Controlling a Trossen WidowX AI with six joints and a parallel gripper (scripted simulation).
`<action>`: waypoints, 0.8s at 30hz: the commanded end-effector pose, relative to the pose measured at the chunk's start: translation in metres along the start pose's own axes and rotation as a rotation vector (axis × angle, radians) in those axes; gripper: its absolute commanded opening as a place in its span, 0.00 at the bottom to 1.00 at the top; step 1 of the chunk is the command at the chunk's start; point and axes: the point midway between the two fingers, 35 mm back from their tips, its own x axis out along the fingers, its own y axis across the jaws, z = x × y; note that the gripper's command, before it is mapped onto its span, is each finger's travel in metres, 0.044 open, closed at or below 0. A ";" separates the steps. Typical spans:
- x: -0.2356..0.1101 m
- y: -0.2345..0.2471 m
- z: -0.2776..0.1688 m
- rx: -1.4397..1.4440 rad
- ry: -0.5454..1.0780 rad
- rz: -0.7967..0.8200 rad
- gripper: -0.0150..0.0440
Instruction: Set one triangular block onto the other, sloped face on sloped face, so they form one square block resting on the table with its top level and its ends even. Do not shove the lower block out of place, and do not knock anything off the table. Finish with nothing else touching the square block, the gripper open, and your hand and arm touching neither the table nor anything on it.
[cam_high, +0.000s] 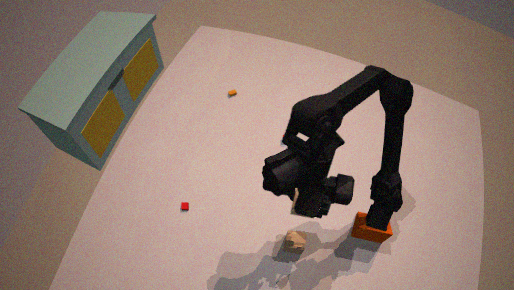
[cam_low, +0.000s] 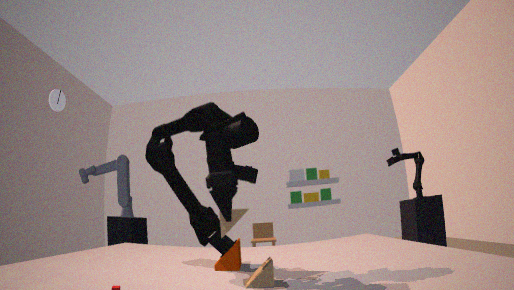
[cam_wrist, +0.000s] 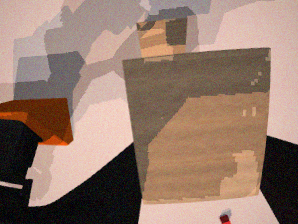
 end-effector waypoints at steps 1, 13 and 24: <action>0.015 0.002 0.004 0.002 0.004 0.008 0.25; 0.071 0.002 0.016 0.003 0.004 0.007 0.25; 0.100 0.003 0.024 0.003 0.005 0.006 0.25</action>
